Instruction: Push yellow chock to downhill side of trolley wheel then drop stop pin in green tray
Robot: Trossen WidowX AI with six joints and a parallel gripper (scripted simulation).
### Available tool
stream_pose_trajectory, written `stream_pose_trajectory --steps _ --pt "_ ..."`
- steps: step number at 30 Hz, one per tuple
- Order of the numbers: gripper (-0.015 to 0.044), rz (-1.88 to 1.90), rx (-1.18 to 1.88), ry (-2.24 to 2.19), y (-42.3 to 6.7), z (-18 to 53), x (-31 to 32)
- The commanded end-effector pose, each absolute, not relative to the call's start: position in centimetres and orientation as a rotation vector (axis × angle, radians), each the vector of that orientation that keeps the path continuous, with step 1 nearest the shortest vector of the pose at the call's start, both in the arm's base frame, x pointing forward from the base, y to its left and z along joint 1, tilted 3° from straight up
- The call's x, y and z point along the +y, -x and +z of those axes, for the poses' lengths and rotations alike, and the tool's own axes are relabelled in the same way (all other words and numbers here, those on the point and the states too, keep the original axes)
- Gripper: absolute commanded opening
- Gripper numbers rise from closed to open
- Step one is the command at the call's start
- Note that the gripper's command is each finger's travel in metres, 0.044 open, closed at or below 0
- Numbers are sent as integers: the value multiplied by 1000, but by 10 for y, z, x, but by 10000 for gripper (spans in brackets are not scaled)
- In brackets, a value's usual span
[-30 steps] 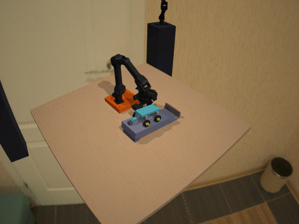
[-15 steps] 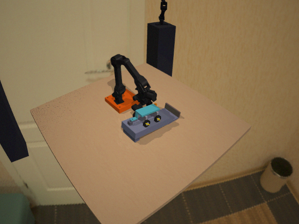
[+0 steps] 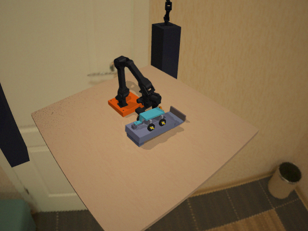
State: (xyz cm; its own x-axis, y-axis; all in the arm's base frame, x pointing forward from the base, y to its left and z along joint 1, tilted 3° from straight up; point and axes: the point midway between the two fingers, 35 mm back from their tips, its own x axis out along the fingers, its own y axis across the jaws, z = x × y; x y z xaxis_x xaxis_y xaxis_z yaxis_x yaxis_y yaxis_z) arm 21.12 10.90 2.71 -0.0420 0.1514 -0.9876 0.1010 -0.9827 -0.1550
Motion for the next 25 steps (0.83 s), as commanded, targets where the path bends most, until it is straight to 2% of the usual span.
stream_pose_trajectory --steps 1,4,25 --pt "366 2220 -290 2154 -212 35 109" --pt "440 2224 -293 2151 -208 46 108" --pt "440 2225 -294 2150 -202 104 106"
